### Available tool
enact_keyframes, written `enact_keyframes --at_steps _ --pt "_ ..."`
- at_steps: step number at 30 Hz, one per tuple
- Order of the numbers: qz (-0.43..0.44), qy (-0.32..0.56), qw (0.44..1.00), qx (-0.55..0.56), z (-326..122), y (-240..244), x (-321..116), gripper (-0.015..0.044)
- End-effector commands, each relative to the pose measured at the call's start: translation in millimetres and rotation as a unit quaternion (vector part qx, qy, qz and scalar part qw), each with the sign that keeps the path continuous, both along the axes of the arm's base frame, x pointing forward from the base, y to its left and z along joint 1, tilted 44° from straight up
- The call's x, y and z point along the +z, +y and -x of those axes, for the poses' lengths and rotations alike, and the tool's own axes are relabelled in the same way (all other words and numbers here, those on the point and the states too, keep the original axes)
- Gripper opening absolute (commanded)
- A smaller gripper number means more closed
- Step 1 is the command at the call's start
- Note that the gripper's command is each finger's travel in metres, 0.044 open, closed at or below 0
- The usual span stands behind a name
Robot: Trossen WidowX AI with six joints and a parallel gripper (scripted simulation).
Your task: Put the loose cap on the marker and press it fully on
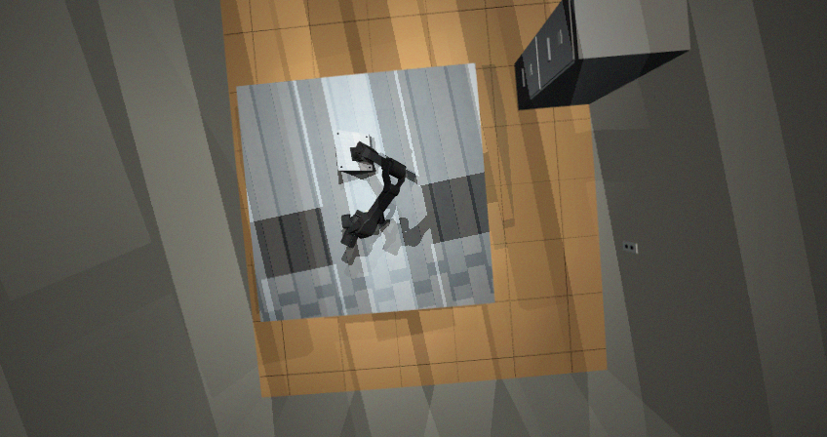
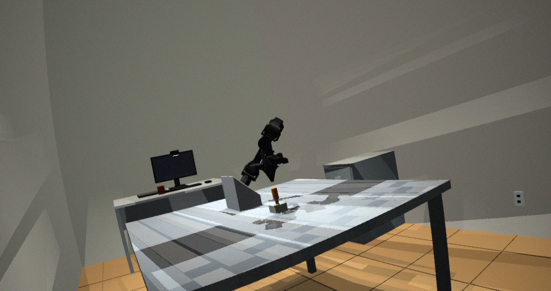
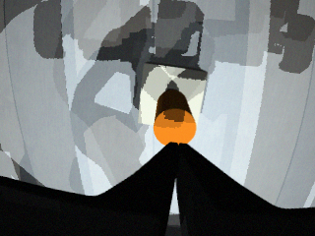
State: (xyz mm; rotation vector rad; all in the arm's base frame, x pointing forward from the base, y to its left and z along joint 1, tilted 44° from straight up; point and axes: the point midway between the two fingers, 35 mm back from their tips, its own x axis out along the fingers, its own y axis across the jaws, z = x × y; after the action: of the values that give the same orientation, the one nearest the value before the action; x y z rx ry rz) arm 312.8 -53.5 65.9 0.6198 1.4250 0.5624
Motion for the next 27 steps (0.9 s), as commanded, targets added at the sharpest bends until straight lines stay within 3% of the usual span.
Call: enact_keyframes --at_steps 1,27 --pt "-0.002 0.016 1.0 -0.016 1 1 -1 0.0" --pt "-0.003 0.015 1.0 -0.016 -1 21 -21 0.0"
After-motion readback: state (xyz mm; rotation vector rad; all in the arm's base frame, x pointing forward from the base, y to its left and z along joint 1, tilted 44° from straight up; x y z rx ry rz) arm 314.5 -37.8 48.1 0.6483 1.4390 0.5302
